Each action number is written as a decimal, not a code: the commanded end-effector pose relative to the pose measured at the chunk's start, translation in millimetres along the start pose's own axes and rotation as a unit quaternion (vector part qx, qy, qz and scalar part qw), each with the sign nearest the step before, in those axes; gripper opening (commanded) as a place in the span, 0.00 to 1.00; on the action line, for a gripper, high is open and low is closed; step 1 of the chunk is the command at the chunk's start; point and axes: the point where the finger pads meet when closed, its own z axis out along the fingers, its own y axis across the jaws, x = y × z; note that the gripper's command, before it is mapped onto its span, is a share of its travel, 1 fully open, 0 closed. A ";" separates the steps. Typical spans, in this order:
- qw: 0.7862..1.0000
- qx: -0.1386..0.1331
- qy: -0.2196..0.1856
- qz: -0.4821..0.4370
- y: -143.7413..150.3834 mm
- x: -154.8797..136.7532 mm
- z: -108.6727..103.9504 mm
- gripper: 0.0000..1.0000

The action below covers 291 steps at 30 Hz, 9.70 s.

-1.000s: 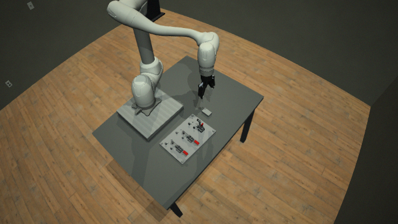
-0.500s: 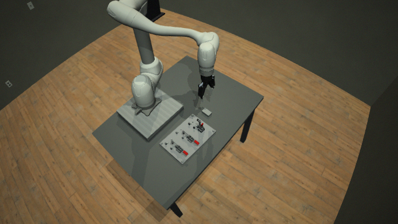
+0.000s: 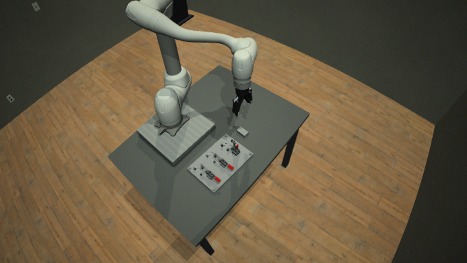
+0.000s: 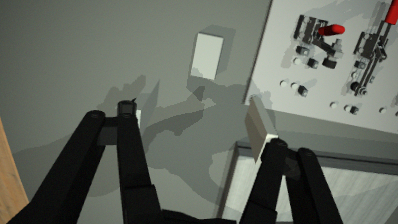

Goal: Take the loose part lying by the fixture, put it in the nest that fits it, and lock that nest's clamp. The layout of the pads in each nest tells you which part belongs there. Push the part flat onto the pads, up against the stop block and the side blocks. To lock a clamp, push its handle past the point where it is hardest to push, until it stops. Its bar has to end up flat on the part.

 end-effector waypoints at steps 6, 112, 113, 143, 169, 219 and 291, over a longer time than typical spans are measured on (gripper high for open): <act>1.000 0.000 0.000 0.000 0.0 0.0 0.0 0.62; 1.000 0.000 0.000 0.000 -0.1 0.0 177.9 0.62; 1.000 0.000 0.000 0.000 -0.1 0.0 178.6 0.62; 1.000 0.000 0.000 0.000 -0.1 0.0 179.6 0.10; 1.000 0.000 0.000 0.000 -0.1 0.0 179.6 0.10; 1.000 0.000 0.000 0.000 -0.1 0.0 78.5 0.10; 1.000 0.000 0.000 -0.005 0.0 -2.4 72.4 0.10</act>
